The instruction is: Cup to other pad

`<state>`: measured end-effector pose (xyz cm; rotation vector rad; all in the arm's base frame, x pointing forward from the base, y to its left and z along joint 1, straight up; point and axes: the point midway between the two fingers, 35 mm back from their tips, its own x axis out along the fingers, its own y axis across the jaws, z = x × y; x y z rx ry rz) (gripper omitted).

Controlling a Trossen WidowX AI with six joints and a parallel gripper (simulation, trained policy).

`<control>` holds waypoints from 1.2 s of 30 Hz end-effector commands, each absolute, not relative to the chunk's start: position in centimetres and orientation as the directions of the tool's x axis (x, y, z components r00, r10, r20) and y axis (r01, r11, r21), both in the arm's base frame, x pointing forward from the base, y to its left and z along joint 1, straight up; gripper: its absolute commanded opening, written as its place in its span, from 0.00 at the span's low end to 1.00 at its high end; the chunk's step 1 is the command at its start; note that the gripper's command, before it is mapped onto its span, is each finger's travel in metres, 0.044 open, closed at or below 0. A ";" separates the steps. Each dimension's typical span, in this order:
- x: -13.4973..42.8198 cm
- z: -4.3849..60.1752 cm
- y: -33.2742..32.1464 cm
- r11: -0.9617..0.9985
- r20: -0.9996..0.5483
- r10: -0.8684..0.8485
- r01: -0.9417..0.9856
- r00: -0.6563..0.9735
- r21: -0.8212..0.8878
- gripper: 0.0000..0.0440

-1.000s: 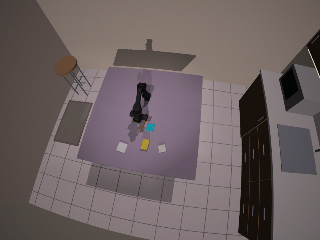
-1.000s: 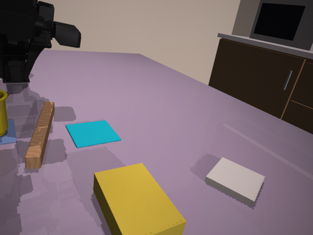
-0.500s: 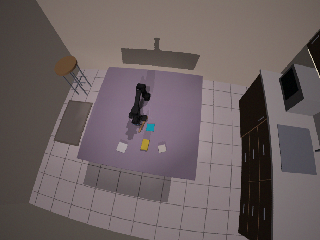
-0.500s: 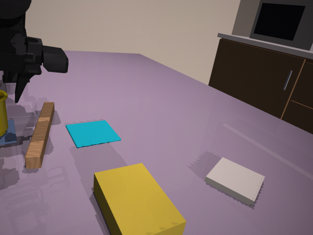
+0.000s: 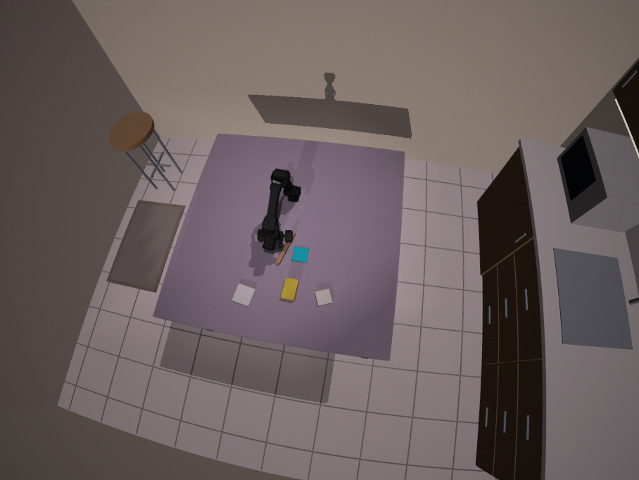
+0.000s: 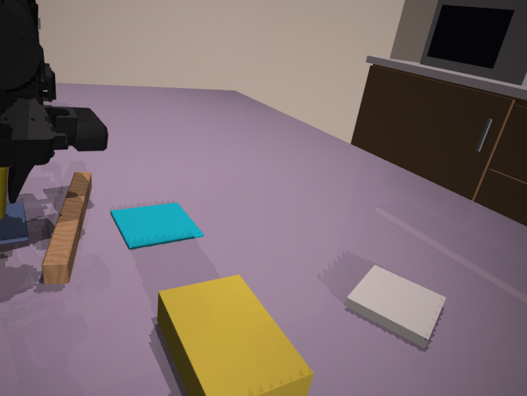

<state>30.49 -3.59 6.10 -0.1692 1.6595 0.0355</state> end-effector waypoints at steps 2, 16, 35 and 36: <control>30.5 6.1 -3.7 0.979 -0.993 -0.084 -0.194 -0.084 -0.066 0.00; 31.6 9.4 -3.2 0.960 -0.997 -0.067 -0.274 -0.031 -0.056 0.00; 34.2 13.5 1.0 0.943 -0.996 -0.049 -0.325 0.076 -0.071 0.00; 34.3 13.6 1.4 0.942 -0.995 -0.048 -0.328 0.082 -0.073 0.00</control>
